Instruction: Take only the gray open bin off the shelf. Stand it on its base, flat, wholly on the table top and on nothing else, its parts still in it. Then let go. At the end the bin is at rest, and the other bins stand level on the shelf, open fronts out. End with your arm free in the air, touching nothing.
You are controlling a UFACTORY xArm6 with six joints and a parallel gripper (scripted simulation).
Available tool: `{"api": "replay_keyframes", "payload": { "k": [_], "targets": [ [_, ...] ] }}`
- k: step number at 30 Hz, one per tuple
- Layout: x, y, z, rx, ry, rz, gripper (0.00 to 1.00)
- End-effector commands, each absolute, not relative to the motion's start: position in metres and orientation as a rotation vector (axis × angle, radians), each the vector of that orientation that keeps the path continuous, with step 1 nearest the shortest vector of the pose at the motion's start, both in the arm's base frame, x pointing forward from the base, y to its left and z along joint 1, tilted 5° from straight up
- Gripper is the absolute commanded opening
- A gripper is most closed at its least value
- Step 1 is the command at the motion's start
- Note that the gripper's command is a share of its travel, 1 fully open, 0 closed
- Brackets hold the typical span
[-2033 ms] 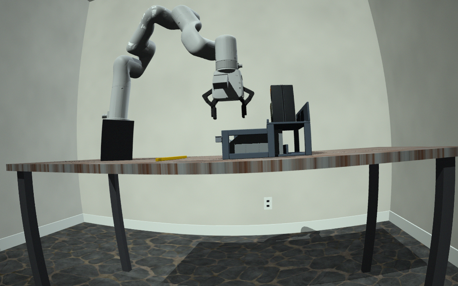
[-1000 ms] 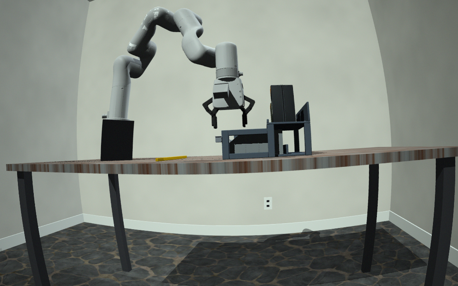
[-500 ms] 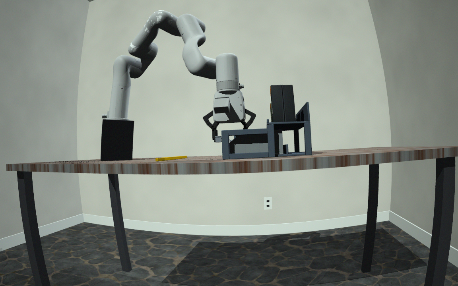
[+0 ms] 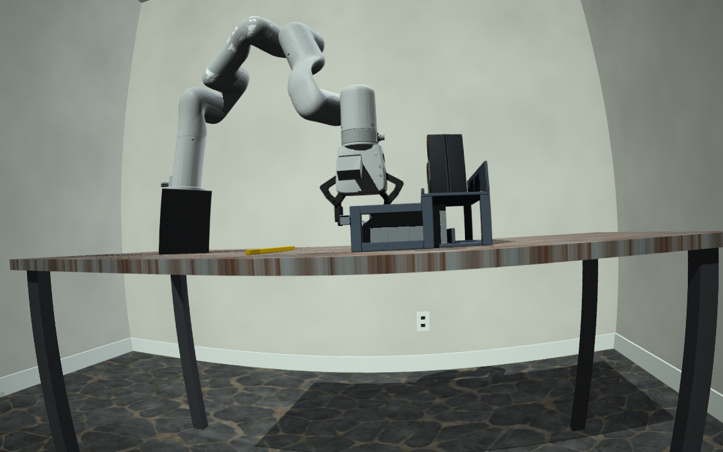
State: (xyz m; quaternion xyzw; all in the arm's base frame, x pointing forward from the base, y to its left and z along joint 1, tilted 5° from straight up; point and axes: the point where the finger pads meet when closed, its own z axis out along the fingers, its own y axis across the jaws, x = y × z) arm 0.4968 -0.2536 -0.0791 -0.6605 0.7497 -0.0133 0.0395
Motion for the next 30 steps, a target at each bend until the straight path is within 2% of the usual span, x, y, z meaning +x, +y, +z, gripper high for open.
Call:
{"api": "replay_keyframes", "payload": {
  "k": [1,30],
  "targets": [
    [0.4984,-0.2546,-0.0772,-2.023,2.296,-0.047,1.0],
    [0.4982,-0.2551,-0.0692,-2.023,2.296,-0.048,1.0]
  ]
}}
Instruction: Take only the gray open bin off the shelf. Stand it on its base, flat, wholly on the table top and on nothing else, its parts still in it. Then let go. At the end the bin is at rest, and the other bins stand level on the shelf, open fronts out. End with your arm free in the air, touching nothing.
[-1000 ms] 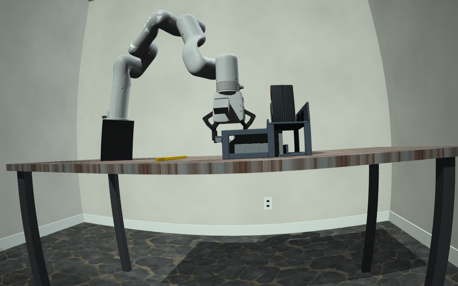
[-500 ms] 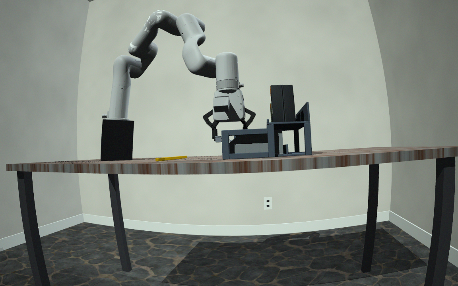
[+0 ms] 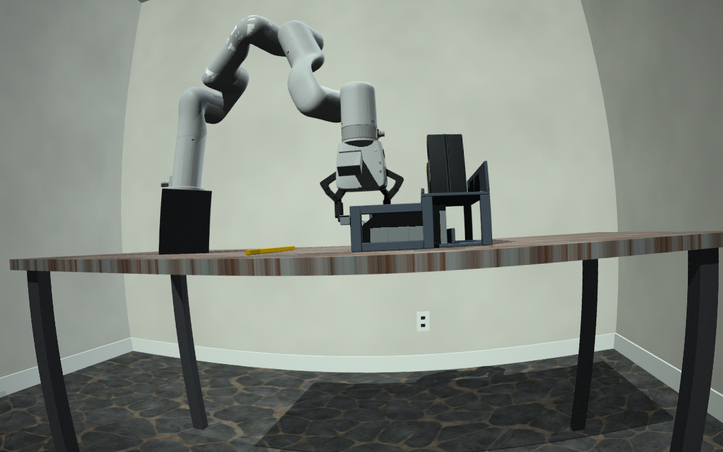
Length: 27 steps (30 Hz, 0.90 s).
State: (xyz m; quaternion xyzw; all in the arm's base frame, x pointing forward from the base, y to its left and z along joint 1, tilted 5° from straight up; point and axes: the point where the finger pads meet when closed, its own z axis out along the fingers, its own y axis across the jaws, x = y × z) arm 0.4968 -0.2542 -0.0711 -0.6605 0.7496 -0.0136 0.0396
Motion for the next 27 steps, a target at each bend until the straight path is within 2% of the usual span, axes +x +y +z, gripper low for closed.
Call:
{"api": "replay_keyframes", "payload": {
  "k": [1,27],
  "targets": [
    [0.4982,-0.2551,-0.0692,-2.023,2.296,-0.048,1.0],
    [0.4985,-0.255,-0.0718,-2.023,2.296,-0.048,1.0]
  ]
}}
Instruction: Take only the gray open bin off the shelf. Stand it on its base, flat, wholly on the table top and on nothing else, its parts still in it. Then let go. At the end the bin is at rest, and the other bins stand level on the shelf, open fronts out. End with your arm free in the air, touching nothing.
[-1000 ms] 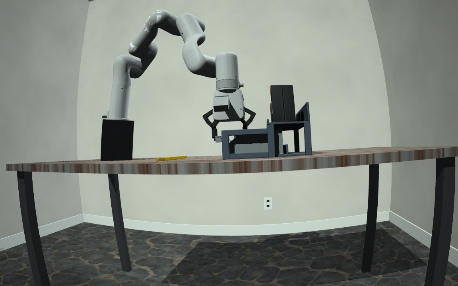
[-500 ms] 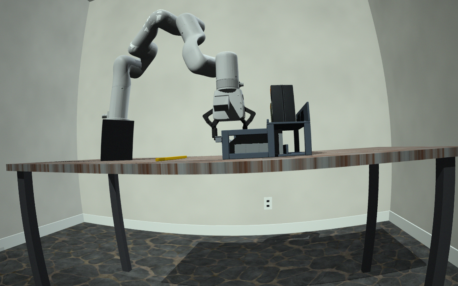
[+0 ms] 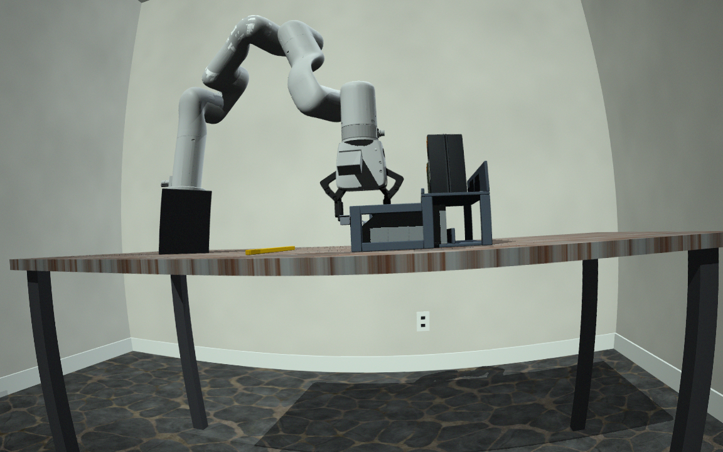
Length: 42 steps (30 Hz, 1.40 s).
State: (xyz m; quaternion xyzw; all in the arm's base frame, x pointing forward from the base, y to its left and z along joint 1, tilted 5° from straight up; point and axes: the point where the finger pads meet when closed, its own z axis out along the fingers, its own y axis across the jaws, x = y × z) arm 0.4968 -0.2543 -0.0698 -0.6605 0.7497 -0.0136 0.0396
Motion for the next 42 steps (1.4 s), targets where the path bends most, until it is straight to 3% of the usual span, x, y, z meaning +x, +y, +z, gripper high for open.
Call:
{"api": "replay_keyframes", "payload": {
  "k": [1,42],
  "targets": [
    [0.499,-0.255,-0.074,-2.023,2.296,-0.048,1.0],
    [0.5,-0.254,-0.094,-2.023,2.296,-0.048,1.0]
  ]
}}
